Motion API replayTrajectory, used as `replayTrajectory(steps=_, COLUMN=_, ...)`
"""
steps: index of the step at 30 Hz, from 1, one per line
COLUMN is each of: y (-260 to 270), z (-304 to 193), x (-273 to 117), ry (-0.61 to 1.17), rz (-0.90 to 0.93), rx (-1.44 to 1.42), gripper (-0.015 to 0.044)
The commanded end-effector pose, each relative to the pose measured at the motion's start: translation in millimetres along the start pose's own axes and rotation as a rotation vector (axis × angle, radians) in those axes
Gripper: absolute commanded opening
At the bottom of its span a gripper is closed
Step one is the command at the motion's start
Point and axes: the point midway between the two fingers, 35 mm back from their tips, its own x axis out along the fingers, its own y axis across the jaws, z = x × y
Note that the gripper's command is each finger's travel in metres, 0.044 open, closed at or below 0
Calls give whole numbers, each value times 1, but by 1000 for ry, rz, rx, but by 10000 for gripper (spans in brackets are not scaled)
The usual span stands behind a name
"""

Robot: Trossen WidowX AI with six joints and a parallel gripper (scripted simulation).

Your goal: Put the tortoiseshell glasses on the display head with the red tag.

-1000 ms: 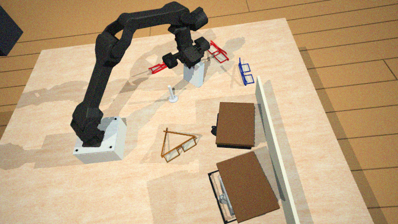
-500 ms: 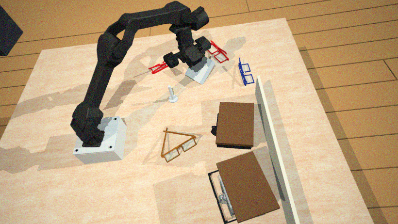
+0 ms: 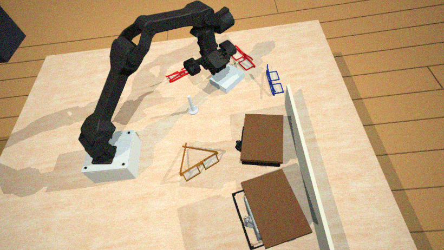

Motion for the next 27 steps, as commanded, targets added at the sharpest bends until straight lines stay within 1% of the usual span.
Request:
replayTrajectory(steps=1, y=-2, z=1, x=-6, ry=-5, rz=3, rx=-2, gripper=0)
replayTrajectory(steps=8, y=-45, z=1, x=-57, ry=-5, rz=-1, rx=-2, gripper=0)
replayTrajectory(steps=17, y=-46, z=1, x=-59, ry=-5, rz=-1, rx=-2, gripper=0)
replayTrajectory(steps=18, y=-42, z=-1, x=-65, ry=6, rz=21, rx=-5, gripper=26)
replayTrajectory(steps=24, y=-42, z=-1, x=-65, ry=6, rz=21, rx=-5, gripper=184)
replayTrajectory(steps=25, y=-42, z=-1, x=-65, ry=6, rz=21, rx=-5, gripper=200)
replayTrajectory(steps=27, y=-42, z=-1, x=-65, ry=6, rz=21, rx=-5, gripper=200)
